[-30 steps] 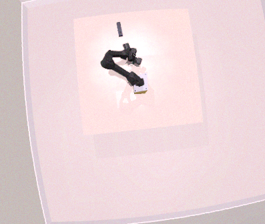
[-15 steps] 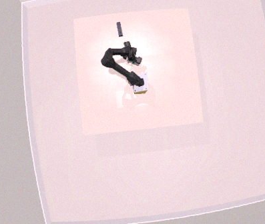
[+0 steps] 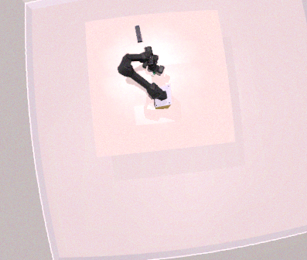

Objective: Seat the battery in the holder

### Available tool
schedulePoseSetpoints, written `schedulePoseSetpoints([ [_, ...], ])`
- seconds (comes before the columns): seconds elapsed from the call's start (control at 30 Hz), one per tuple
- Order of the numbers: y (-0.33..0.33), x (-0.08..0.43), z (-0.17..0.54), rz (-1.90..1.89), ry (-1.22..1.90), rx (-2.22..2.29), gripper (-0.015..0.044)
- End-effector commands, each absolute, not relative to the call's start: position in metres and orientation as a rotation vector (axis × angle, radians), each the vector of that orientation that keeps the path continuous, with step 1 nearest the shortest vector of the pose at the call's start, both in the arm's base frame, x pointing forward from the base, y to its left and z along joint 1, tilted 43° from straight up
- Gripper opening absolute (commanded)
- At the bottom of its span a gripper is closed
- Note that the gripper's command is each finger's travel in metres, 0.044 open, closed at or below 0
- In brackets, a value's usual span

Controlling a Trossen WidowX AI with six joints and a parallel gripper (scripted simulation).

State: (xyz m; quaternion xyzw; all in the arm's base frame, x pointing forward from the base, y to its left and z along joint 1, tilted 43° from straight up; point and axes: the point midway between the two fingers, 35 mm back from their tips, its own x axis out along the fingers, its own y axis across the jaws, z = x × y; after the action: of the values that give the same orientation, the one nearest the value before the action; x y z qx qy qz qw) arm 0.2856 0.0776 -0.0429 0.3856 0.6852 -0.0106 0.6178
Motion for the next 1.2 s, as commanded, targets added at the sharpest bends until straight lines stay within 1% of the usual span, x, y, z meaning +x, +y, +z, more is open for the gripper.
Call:
schedulePoseSetpoints([
  [0.0, 0.082, 0.283, -0.043, -0.002, 1.613, 0.897, 0.0062],
  [0.5, 0.083, 0.285, -0.042, 0.025, 1.690, 0.896, 0.0062],
  [1.17, 0.077, 0.298, -0.045, 0.023, 1.699, 0.891, 0.0062],
])
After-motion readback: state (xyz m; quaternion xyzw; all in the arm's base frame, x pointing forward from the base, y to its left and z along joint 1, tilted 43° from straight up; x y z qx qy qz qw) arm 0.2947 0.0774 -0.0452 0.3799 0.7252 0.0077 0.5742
